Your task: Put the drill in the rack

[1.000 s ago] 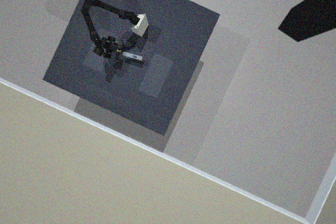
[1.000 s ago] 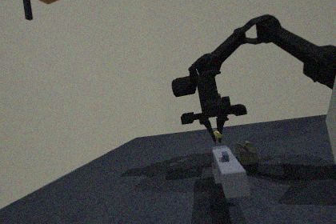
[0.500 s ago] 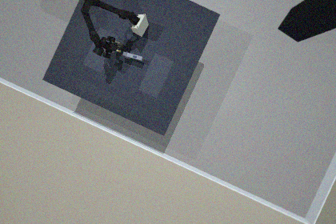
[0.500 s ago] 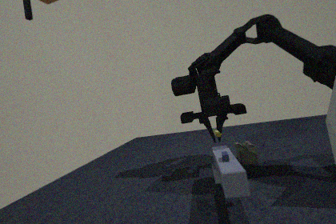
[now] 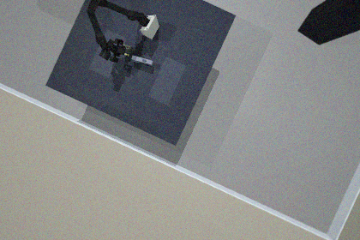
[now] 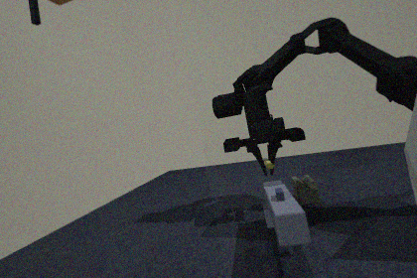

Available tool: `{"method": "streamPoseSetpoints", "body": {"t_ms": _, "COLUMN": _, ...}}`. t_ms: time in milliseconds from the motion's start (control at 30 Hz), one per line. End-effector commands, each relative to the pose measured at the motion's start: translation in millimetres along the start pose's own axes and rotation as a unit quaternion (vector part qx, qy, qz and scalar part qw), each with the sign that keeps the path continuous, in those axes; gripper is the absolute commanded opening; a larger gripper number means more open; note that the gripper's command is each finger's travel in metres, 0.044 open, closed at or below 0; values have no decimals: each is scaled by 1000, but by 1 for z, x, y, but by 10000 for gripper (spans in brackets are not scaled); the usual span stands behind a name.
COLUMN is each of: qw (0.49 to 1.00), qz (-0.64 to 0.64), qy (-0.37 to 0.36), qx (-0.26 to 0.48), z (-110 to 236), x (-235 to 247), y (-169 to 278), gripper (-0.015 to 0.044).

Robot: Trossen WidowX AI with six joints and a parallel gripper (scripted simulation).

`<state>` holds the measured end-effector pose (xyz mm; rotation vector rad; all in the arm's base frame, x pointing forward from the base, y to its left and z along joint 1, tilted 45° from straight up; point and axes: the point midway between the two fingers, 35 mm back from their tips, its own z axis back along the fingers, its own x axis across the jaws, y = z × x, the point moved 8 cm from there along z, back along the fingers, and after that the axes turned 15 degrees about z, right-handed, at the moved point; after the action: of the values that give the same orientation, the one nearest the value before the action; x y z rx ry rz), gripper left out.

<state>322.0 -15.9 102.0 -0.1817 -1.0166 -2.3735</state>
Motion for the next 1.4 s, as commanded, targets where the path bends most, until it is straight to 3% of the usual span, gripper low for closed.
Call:
{"method": "streamPoseSetpoints", "body": {"t_ms": 0, "qw": 1000, "qz": -2, "qy": 1, "qx": 2, "z": 1, "x": 4, "y": 1, "gripper": 0}}
{"method": "streamPoseSetpoints", "body": {"t_ms": 1367, "qw": 1000, "qz": -1, "qy": 0, "qx": 2, "z": 3, "x": 70, "y": 0, "gripper": 0}}
